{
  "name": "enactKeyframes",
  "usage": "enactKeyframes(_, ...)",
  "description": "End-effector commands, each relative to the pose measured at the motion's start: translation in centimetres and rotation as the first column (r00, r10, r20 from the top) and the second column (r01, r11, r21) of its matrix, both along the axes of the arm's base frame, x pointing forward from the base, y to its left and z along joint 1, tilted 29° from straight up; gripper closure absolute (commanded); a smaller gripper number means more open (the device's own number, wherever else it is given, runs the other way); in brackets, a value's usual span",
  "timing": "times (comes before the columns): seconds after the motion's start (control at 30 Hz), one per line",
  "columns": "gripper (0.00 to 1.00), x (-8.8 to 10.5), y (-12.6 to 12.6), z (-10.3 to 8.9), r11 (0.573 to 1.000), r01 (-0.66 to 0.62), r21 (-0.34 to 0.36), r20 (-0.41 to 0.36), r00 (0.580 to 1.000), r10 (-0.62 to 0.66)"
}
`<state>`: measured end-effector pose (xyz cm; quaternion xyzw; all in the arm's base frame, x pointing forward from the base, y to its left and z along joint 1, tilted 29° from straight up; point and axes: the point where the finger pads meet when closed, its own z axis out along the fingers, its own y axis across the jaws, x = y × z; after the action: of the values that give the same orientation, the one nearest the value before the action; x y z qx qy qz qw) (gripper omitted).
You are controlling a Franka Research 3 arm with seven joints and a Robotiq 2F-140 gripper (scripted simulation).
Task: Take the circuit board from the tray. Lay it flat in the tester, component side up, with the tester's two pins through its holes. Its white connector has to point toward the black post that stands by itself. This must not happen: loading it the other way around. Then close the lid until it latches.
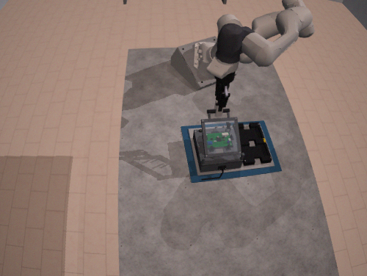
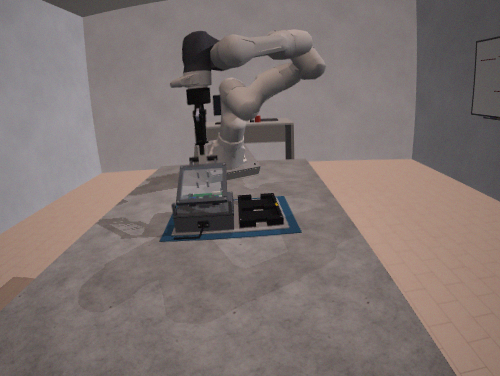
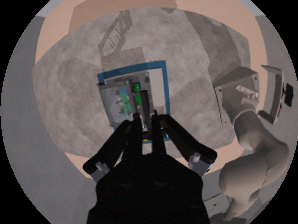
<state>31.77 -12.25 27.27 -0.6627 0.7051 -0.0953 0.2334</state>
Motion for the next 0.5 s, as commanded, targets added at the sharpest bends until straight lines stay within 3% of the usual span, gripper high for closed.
enactKeyframes(0.0,1.00,-0.1,0.2,-0.8,1.000,-0.007,0.002,-0.006,1.000,0.007)
enactKeyframes(0.47,1.00,0.0,0.8,-3.3,1.000,-0.007,0.002,-0.006,1.000,0.007)
